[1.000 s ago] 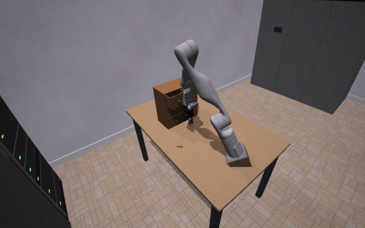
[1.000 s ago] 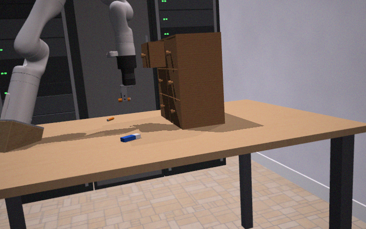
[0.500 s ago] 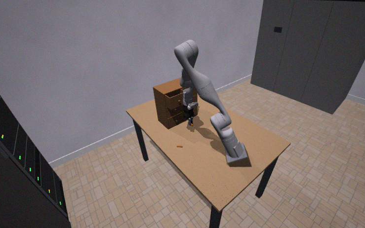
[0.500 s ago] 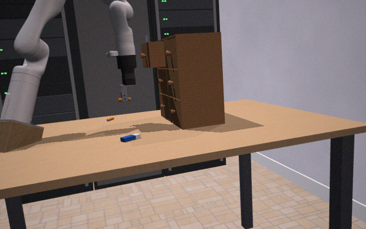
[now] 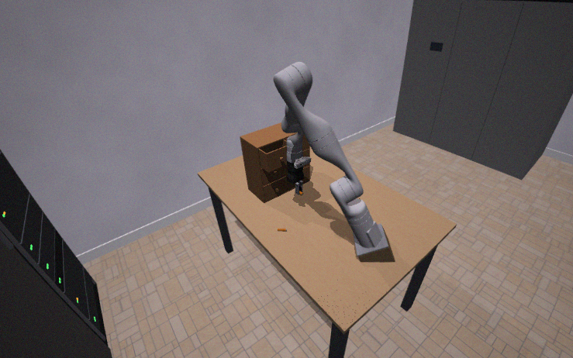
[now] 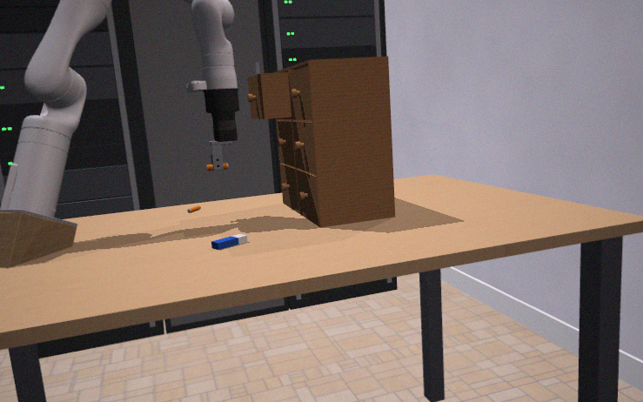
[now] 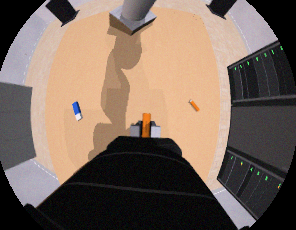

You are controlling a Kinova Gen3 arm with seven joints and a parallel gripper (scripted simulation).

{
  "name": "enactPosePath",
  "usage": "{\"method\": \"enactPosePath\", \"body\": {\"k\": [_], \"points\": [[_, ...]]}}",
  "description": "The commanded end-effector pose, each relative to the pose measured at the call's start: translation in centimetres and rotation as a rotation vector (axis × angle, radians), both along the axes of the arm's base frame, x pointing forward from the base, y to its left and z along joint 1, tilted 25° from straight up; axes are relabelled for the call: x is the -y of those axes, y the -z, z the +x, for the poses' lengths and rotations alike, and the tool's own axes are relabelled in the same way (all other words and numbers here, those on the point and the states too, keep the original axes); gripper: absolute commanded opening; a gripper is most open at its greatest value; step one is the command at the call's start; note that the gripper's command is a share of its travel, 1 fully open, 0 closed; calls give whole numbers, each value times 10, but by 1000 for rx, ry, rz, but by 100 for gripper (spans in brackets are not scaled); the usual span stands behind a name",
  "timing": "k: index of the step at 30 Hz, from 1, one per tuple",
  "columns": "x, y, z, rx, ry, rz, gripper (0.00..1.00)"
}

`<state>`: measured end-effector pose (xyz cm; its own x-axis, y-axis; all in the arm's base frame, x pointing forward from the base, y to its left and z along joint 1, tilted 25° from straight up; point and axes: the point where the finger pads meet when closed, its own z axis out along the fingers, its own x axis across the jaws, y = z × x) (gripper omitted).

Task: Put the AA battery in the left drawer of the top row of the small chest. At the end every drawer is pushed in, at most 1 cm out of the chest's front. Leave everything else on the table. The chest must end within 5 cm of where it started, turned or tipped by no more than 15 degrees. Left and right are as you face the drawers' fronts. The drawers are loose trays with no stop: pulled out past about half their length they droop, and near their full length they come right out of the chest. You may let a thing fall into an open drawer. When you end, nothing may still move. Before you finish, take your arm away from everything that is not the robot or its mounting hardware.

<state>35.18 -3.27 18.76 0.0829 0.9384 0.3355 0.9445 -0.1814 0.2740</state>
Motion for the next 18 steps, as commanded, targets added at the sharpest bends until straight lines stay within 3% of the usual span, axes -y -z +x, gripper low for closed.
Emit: {"method": "enactPosePath", "body": {"k": [1,16,18], "points": [[4,-7,0,6,6,-6,31],[22,-59,-21,-2,9,-12,31],[22,-59,-21,-2,9,-12,31]]}}
